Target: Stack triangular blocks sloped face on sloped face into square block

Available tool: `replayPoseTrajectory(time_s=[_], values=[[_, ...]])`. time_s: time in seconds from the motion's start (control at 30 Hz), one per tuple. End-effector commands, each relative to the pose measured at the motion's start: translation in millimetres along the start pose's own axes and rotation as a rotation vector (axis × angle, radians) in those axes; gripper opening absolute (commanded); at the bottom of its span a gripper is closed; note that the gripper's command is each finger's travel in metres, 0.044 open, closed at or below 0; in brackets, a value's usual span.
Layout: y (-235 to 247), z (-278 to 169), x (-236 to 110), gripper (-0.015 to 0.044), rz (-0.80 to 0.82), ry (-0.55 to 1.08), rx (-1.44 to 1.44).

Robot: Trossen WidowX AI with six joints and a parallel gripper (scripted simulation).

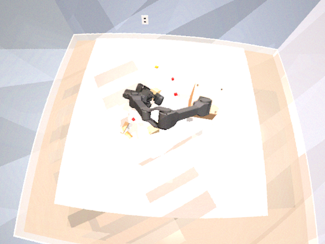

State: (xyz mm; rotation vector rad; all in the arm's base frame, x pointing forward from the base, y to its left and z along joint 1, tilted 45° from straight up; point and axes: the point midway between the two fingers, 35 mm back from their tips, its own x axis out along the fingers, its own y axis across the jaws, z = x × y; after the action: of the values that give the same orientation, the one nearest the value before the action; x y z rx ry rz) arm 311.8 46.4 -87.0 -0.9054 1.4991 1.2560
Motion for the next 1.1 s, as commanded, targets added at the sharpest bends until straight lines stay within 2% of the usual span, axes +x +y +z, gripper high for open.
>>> replayPoseTrajectory(time_s=[0.0,0.37,0.53,1.07], values=[[-3,-13,-14,0.0,-0.009,0.004,-0.002],[0,-51,-51,0.0,-0.01,0.007,-0.002],[0,-51,-51,0.0,-0.01,-0.002,0.013],[2,-54,-45,0.0,0.047,-0.093,0.532]])
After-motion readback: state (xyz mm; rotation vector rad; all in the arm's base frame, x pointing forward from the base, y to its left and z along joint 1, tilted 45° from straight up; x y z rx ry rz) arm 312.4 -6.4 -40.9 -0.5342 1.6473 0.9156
